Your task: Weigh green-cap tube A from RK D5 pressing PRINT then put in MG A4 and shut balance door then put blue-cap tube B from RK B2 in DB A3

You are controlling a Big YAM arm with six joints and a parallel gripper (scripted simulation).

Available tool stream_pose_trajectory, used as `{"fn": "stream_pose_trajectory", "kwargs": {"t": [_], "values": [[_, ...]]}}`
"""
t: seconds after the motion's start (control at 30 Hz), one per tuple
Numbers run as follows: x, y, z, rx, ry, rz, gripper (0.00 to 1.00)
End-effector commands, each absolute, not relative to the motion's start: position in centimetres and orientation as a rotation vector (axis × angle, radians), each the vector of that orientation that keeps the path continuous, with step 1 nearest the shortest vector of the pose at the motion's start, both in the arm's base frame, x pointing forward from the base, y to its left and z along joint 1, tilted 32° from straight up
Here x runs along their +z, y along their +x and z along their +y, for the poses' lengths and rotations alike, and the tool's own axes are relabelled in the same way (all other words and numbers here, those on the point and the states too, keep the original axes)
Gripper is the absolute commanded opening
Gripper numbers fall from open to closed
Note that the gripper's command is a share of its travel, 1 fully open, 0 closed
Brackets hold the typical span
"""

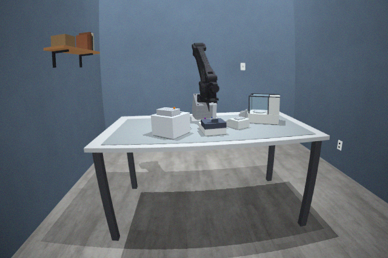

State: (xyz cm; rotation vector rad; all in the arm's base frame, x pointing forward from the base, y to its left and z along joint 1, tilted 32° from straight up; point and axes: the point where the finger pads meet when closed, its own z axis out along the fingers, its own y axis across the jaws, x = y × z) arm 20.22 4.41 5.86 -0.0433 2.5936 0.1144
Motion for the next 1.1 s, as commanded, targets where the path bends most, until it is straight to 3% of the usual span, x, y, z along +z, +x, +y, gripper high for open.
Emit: {"fn": "stream_pose_trajectory", "kwargs": {"t": [0.0,1.07], "values": [[7.7,21.0,4.9,0.118,-0.091,2.562,0.36],[5.4,20.6,4.8,0.112,-0.059,2.589,0.36]]}}
